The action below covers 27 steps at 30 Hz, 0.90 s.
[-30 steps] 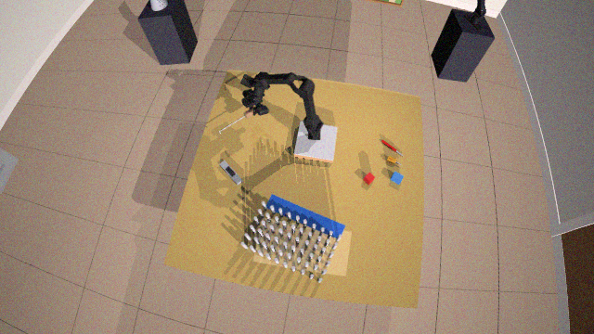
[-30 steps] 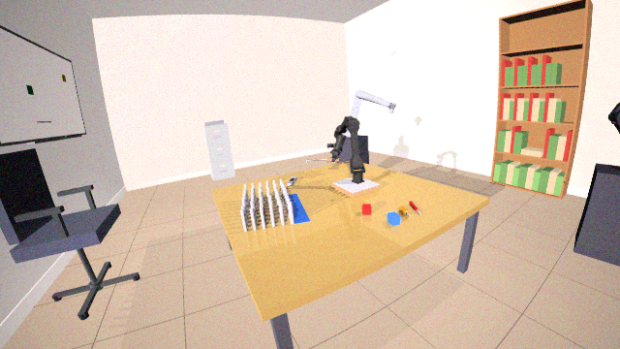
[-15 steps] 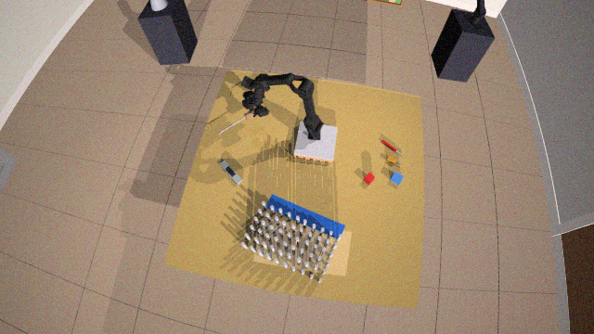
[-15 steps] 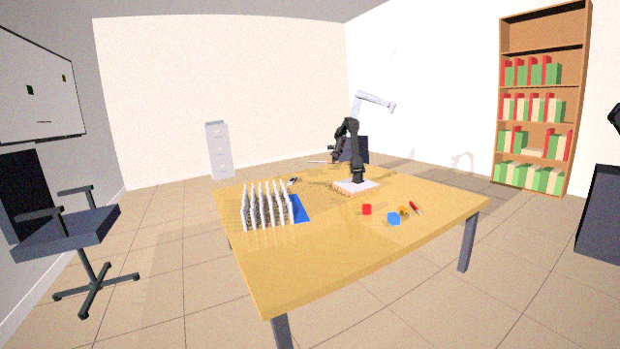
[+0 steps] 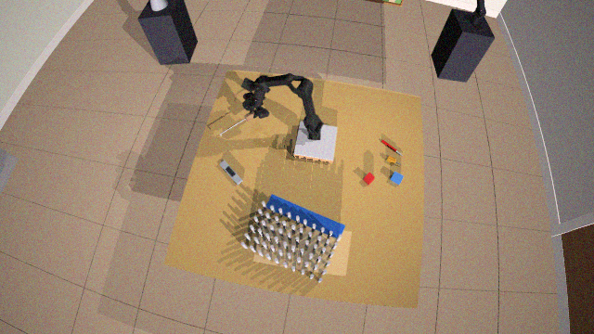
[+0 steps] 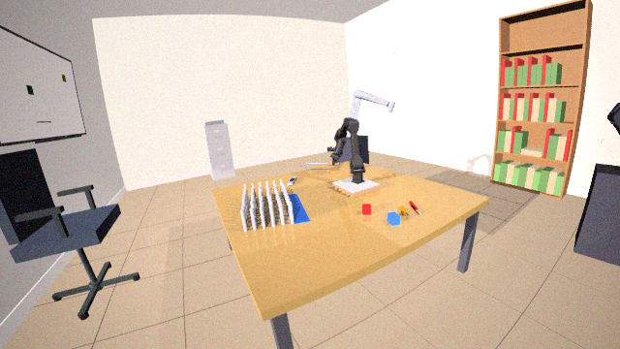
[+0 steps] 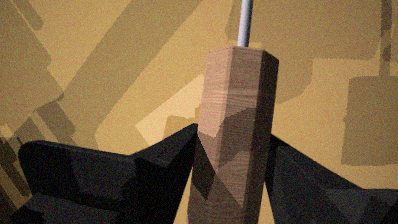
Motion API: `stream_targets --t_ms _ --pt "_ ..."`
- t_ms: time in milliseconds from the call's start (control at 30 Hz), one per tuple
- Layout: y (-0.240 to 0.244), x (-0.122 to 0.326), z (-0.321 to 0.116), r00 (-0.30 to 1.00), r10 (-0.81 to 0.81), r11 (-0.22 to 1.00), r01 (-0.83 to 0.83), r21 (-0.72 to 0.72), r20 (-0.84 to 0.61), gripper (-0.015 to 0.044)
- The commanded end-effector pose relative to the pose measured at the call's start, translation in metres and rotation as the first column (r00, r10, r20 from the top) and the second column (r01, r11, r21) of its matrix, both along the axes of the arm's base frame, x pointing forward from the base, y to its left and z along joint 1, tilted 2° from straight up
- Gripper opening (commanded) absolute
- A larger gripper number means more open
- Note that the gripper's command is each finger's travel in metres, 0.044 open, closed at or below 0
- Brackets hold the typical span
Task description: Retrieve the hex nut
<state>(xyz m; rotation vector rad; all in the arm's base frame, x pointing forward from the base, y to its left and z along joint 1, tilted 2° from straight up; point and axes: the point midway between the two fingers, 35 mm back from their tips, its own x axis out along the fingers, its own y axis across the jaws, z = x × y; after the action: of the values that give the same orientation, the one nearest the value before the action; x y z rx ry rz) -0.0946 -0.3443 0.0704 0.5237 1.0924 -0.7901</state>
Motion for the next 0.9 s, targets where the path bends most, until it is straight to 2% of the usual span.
stream_targets --t_ms 0,867 --pt "0.000 0.001 -0.004 1.000 0.005 1.000 -0.005 -0.005 0.007 0.0000" --pt "0.002 0.002 -0.027 1.000 0.005 1.000 -0.005 -0.005 0.007 0.0000"
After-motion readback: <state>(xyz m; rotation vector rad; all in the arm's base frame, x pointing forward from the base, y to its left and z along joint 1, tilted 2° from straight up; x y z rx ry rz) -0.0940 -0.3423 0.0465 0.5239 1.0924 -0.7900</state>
